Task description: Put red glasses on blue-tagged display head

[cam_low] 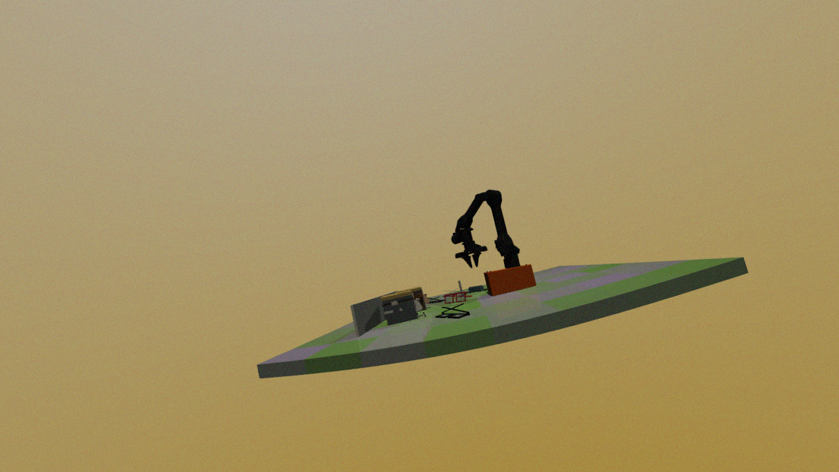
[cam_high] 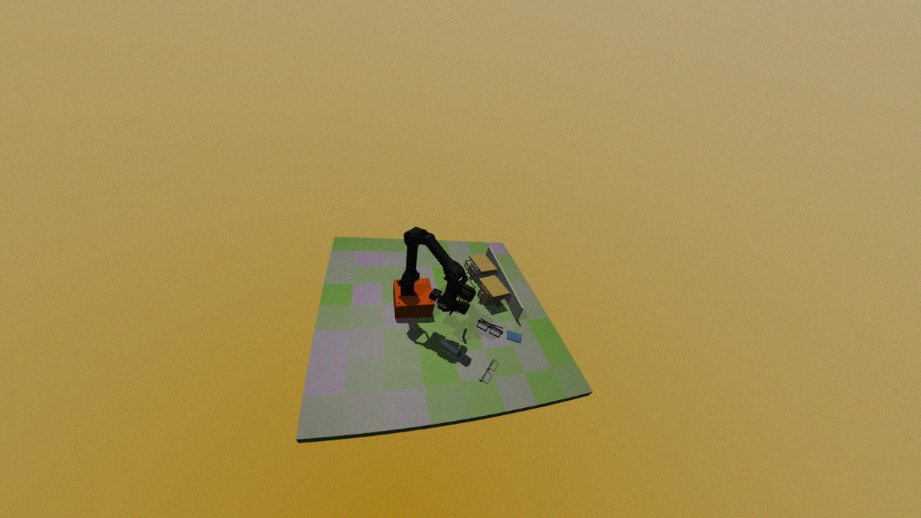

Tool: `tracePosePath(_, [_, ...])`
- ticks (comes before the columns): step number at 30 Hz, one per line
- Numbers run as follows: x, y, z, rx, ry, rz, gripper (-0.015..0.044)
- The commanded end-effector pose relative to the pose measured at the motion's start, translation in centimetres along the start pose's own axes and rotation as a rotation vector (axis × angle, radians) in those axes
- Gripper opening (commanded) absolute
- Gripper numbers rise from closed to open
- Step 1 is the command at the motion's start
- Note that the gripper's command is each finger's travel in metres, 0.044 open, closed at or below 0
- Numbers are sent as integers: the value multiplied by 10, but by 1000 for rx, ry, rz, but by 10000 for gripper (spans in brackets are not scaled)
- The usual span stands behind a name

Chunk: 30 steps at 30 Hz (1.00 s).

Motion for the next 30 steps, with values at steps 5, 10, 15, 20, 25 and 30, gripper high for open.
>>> tracePosePath(5, [1, 0, 0, -1, 4, 0, 200])
tracePosePath(10, [1, 0, 0, -1, 4, 0, 200])
tracePosePath(15, [9, -27, 5, 3, 3, -165, 200])
tracePosePath(20, [15, -94, 19, 10, -1, -552, 200])
tracePosePath(25, [7, -161, 36, 16, 3, -996, 200])
tracePosePath(30, [-20, -227, 55, 21, 5, -1445, 200])
Point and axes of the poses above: the point midway between the two fingers, 35 mm back from their tips, its own z axis out along the fingers, its own x axis across the jaws, y = z × x, the point moved 10 cm from there along -z, back along the fingers, and after that the axes turned 2 degrees about -z, right-handed, at the moved point
